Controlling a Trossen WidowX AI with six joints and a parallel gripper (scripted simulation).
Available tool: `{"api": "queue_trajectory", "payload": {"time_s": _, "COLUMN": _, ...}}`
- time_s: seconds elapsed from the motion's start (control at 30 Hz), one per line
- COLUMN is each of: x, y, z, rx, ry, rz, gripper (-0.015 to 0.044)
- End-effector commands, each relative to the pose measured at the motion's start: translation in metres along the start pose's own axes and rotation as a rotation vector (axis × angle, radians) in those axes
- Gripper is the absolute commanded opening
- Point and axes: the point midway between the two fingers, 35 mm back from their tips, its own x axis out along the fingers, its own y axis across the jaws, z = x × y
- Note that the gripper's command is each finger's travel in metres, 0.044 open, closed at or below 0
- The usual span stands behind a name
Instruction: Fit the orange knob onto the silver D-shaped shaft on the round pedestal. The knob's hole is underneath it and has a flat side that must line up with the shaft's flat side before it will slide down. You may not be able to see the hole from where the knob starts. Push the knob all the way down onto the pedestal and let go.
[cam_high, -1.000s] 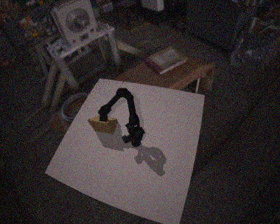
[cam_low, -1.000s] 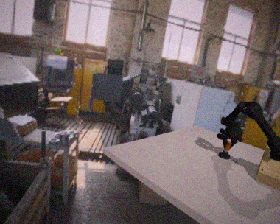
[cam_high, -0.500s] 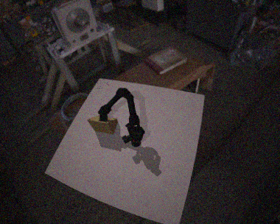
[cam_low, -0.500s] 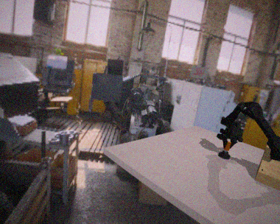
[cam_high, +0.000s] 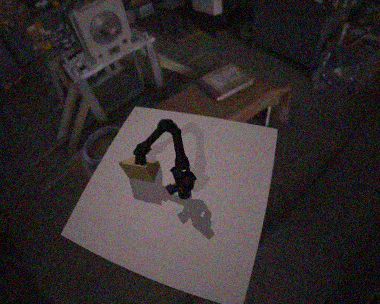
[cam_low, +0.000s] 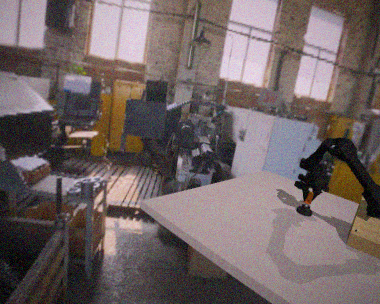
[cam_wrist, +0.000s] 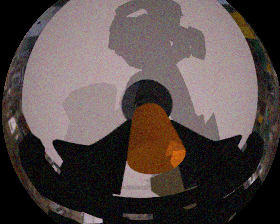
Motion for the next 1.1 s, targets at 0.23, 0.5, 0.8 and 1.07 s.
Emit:
{"api": "queue_trajectory", "payload": {"time_s": 0.23, "x": 0.0031, "y": -0.0009, "z": -0.0008, "rx": -0.154, "ry": 0.001, "rz": 0.001, "gripper": 0.0}}
{"api": "queue_trajectory", "payload": {"time_s": 0.5, "x": 0.0034, "y": 0.0001, "z": -0.0002, "rx": -0.154, "ry": 0.001, "rz": 0.001, "gripper": 0.0}}
{"api": "queue_trajectory", "payload": {"time_s": 0.8, "x": 0.0024, "y": 0.0008, "z": -0.0003, "rx": -0.154, "ry": 0.001, "rz": 0.001, "gripper": 0.0}}
{"api": "queue_trajectory", "payload": {"time_s": 1.07, "x": -0.0004, "y": 0.0011, "z": -0.0005, "rx": -0.241, "ry": 0.001, "rz": 0.001, "gripper": 0.0}}
